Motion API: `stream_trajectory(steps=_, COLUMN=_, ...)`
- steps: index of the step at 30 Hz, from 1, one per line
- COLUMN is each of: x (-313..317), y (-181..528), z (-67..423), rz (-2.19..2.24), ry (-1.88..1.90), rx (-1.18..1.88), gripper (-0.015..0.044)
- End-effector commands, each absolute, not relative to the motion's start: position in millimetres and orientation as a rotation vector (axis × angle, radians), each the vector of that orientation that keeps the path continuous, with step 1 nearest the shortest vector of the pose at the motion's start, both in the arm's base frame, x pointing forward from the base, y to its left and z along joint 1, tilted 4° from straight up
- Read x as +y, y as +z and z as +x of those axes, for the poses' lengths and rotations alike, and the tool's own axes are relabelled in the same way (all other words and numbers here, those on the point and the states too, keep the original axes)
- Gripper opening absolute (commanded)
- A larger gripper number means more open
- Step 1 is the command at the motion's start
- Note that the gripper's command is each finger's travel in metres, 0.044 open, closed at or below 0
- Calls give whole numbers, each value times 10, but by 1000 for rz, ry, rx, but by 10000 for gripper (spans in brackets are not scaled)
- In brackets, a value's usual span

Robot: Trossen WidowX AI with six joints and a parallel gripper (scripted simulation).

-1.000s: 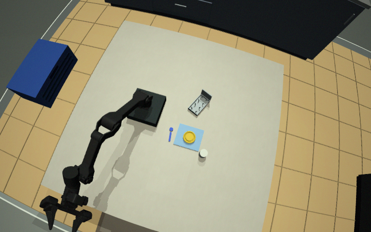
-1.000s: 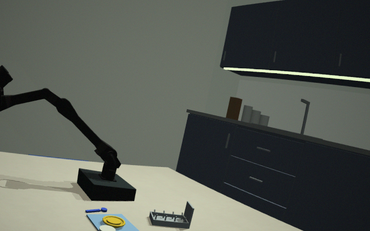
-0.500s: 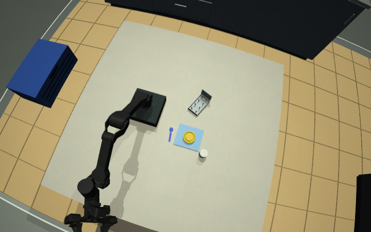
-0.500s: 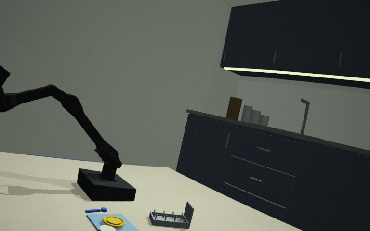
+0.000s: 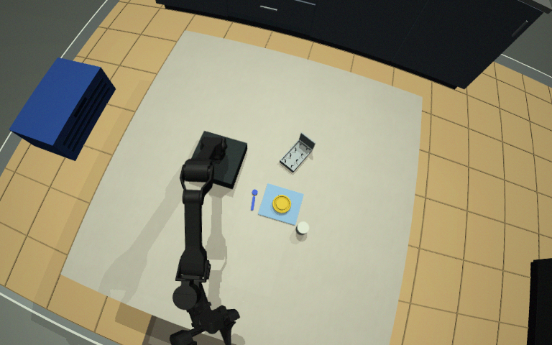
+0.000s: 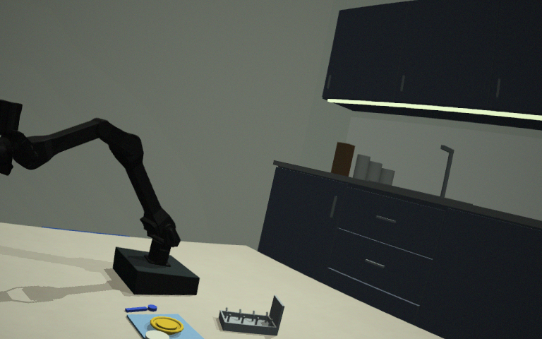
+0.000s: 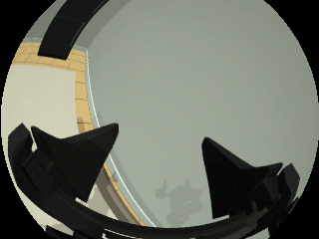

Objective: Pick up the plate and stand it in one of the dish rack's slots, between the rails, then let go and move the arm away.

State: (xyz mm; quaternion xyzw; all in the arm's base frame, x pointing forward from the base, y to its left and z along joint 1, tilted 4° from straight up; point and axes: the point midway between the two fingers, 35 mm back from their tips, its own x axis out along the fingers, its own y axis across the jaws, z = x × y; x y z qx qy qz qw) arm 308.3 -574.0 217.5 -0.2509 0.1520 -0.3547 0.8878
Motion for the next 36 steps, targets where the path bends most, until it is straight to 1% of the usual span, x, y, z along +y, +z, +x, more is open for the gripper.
stream_trajectory(steps=1, x=-5471, y=1991, z=3357, rz=-443, ry=-674, rx=376, gripper=400)
stream_trajectory(steps=11, x=-4508, y=1488, z=3978, rz=-261, ry=-475, rx=571, gripper=400)
stream_trajectory(steps=19, x=-3545, y=1118, z=4249, rz=-146, ry=-306, rx=756, gripper=400)
stream_trajectory(steps=27, x=-2556, y=809, z=4234, rz=-72, ry=-144, rx=964, gripper=400)
stream_trajectory(steps=36, x=-1529, y=565, z=3895, rz=-43, ry=23, rx=1220, gripper=400)
